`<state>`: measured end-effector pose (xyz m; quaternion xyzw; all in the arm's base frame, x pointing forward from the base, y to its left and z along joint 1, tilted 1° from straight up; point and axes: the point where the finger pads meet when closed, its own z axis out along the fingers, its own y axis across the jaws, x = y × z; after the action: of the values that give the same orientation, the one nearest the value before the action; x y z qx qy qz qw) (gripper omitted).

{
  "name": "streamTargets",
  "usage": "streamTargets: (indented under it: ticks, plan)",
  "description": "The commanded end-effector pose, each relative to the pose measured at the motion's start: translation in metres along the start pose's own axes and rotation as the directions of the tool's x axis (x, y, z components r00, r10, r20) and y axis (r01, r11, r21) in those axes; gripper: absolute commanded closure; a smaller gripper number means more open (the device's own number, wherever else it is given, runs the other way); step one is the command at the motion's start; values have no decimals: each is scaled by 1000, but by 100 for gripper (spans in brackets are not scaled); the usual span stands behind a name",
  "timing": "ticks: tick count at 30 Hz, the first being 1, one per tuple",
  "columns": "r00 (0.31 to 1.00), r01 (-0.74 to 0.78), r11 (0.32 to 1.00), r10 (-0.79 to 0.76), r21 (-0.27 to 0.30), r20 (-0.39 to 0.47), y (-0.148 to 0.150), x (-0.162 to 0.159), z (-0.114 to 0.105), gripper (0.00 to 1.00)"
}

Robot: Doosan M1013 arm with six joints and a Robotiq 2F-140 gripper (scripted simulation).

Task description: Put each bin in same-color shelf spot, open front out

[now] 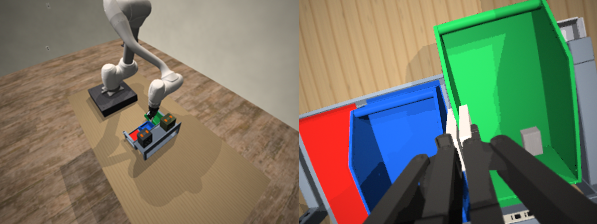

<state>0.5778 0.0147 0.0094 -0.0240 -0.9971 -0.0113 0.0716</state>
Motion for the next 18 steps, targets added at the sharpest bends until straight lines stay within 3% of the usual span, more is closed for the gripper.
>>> streamTargets:
  ticks: [1, 18]
  plan:
    - [1000, 0, 1000, 0, 0, 4, 0, 0, 0, 90]
    - [1000, 0, 1000, 0, 0, 11, 0, 0, 1, 90]
